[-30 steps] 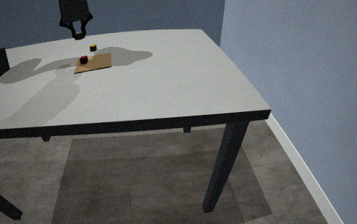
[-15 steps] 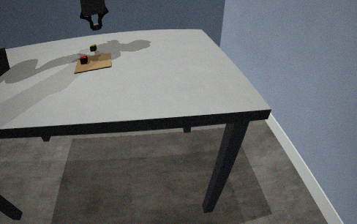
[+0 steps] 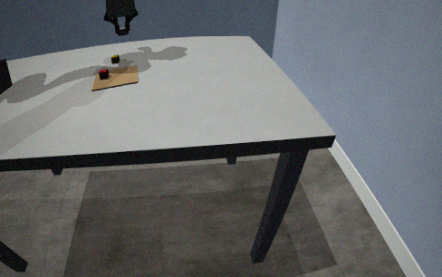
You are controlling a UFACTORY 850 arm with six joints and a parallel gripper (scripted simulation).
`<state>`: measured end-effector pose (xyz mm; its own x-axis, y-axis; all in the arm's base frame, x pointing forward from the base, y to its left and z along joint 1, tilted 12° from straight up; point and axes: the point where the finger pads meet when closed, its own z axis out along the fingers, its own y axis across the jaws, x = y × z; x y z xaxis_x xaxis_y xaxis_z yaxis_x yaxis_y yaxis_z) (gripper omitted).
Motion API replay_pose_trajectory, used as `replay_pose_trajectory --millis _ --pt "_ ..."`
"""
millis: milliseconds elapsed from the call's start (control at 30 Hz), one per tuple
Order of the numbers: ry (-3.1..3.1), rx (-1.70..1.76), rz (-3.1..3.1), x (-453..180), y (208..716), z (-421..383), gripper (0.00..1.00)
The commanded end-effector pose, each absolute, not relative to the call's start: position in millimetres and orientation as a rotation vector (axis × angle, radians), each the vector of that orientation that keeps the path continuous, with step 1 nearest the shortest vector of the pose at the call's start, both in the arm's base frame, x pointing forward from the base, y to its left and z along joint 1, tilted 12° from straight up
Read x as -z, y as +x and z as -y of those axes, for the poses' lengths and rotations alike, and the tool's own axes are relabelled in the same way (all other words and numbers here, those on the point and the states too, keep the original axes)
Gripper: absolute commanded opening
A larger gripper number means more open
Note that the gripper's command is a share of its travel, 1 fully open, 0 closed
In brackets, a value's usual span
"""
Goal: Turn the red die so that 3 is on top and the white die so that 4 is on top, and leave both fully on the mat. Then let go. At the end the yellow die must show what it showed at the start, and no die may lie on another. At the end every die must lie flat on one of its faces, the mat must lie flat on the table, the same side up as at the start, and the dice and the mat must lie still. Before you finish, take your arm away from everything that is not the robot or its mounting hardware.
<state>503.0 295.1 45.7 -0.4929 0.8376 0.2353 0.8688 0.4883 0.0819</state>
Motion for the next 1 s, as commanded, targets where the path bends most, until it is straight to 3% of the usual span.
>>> replay_pose_trajectory --millis 0,967 --pt "-1.401 0.391 2.443 -45.7 504.8 -294.6 0.21" --pt "-0.981 0.773 1.796 -44.3 509.0 -287.4 0.21"
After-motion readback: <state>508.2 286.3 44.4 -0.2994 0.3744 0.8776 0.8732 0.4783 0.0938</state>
